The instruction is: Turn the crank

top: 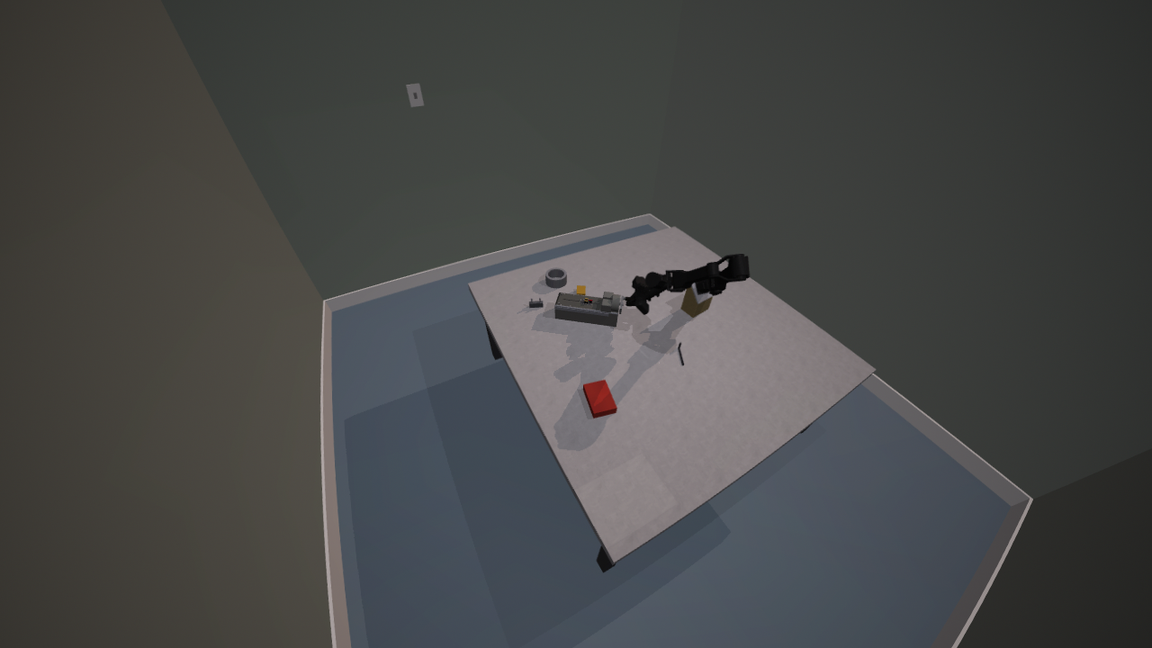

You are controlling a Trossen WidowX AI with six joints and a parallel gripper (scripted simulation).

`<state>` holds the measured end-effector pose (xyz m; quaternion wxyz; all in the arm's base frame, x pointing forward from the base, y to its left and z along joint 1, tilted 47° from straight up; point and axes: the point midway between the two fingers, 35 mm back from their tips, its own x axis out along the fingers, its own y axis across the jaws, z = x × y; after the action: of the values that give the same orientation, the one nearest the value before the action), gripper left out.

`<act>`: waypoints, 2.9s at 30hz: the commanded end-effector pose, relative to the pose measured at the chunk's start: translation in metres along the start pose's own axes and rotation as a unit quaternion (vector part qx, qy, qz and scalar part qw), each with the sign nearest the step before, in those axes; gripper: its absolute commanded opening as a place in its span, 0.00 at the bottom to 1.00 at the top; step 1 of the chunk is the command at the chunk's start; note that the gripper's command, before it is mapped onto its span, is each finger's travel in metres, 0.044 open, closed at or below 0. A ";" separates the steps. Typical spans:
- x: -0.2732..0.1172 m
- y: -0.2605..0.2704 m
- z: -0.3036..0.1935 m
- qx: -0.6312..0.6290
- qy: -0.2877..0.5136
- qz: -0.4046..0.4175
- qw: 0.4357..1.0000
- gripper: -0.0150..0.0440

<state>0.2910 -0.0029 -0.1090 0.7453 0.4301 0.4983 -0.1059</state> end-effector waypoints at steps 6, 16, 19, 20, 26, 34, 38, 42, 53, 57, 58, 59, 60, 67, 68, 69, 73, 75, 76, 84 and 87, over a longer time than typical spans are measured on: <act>0.000 0.000 0.000 0.000 0.000 0.000 1.000 0.25; 0.000 0.000 0.000 0.000 0.000 0.000 1.000 0.57; 0.000 0.000 0.000 0.000 0.000 0.000 1.000 0.70; 0.000 0.000 0.000 0.000 0.000 0.000 1.000 0.74; 0.000 0.000 0.000 0.000 0.000 0.000 1.000 1.00; -0.017 0.000 0.021 0.001 0.000 -0.001 1.000 1.00; -0.030 0.000 0.032 0.001 -0.001 -0.001 1.000 1.00; -0.036 0.000 0.037 0.001 -0.001 -0.001 1.000 1.00; -0.090 -0.002 0.091 0.005 -0.002 -0.007 1.000 1.00; -0.086 0.000 0.099 0.000 -0.001 -0.001 1.000 1.00; -0.083 0.001 0.104 -0.003 -0.001 0.003 1.000 1.00; -0.080 0.002 0.108 -0.007 0.000 0.007 1.000 1.00; -0.077 0.003 0.113 -0.010 0.000 0.011 1.000 1.00; -0.053 0.009 0.143 -0.033 0.002 0.039 0.999 1.00; -0.049 0.009 0.147 -0.037 0.002 0.043 0.998 1.00; -0.046 0.009 0.151 -0.040 0.002 0.047 0.998 1.00; -0.030 0.010 0.166 -0.054 0.003 0.063 0.997 1.00; -0.022 0.010 0.173 -0.060 0.003 0.071 0.996 1.00; -0.018 0.010 0.177 -0.064 0.003 0.075 0.995 1.00; 0.010 0.008 0.197 -0.086 0.003 0.101 0.991 1.00; 0.022 0.008 0.187 -0.086 0.003 0.101 0.991 1.00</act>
<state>0.4258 -0.1404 -0.0896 0.7853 0.4121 0.4619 0.0081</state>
